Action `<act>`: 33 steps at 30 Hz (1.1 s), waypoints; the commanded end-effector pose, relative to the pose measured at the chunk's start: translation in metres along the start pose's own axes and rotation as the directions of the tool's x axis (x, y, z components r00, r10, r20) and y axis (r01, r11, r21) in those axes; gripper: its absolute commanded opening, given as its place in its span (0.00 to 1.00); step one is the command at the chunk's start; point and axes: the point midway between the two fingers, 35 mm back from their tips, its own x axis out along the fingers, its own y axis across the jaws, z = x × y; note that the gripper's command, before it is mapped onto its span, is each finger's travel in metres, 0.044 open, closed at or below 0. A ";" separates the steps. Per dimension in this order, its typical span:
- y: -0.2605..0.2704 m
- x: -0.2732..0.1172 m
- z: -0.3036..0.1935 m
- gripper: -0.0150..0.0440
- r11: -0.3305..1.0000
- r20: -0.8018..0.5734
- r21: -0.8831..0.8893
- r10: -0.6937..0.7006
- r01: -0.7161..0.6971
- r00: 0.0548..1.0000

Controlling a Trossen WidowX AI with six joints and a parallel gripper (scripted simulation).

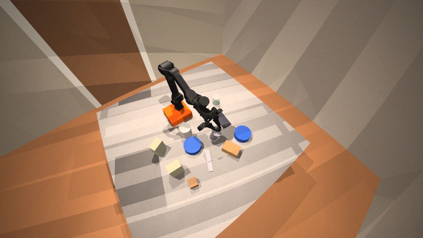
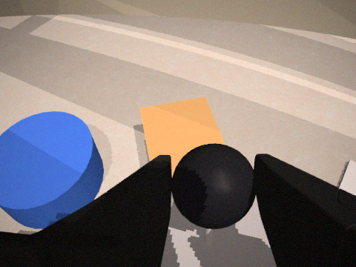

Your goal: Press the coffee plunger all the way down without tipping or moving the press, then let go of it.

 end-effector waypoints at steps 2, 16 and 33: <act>0.000 0.003 -0.008 0.45 1.000 -0.030 -0.008 0.001 -0.001 1.000; 0.000 0.005 -0.005 0.45 1.000 -0.030 -0.008 0.001 -0.001 1.000; 0.000 0.004 -0.001 0.45 1.000 -0.015 -0.001 0.000 0.000 1.000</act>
